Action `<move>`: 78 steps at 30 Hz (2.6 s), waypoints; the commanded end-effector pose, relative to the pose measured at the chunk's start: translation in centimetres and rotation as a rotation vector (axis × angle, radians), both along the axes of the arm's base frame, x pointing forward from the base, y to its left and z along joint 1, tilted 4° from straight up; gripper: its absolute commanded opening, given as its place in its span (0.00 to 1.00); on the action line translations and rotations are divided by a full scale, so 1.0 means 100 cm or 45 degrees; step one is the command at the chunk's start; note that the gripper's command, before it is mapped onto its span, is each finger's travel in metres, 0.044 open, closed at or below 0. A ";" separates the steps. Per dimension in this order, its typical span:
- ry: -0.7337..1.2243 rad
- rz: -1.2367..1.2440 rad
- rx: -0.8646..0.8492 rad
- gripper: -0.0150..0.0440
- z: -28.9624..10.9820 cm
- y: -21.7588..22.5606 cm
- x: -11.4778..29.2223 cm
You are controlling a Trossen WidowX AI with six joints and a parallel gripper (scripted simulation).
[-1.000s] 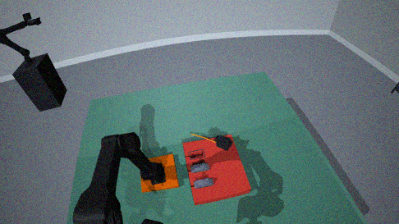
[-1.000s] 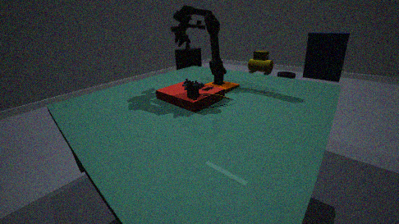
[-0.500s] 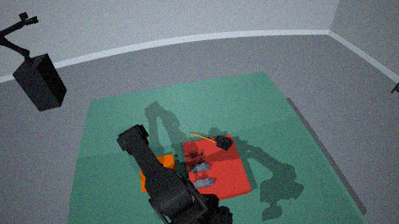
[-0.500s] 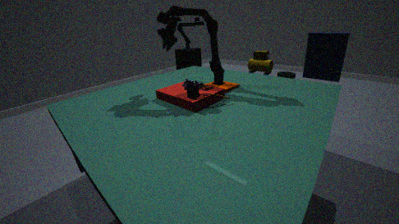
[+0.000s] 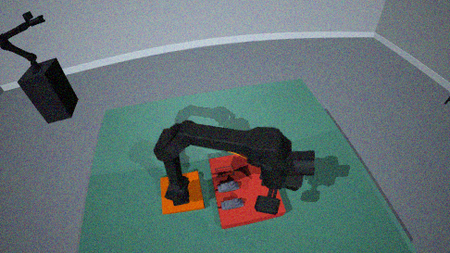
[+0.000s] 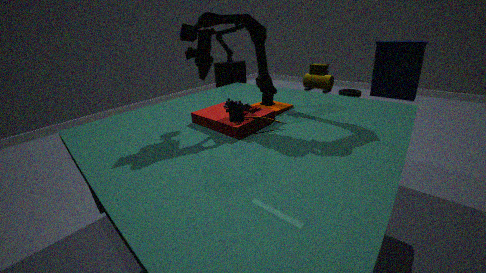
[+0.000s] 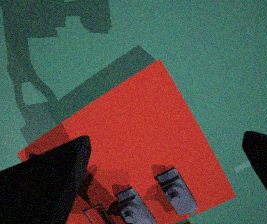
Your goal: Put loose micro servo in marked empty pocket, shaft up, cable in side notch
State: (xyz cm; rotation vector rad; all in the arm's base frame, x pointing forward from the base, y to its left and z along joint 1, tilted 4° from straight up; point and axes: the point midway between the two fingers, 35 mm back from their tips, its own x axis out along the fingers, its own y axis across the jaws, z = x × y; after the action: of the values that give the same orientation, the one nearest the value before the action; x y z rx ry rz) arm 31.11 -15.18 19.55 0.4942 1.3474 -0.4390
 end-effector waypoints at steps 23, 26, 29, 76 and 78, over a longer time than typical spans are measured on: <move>0.261 -0.236 0.076 1.00 -0.058 0.221 0.017; 0.261 -0.236 0.076 1.00 -0.071 0.222 0.017; 0.261 -0.236 0.076 1.00 -0.075 0.221 0.017; 0.262 -0.237 0.075 0.25 -0.065 0.220 0.012; 0.262 -0.237 0.075 0.25 -0.065 0.220 0.012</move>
State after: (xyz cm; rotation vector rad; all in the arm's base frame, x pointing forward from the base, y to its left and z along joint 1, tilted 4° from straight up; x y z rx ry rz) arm 32.26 6.88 12.79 0.6396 1.5269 -0.6159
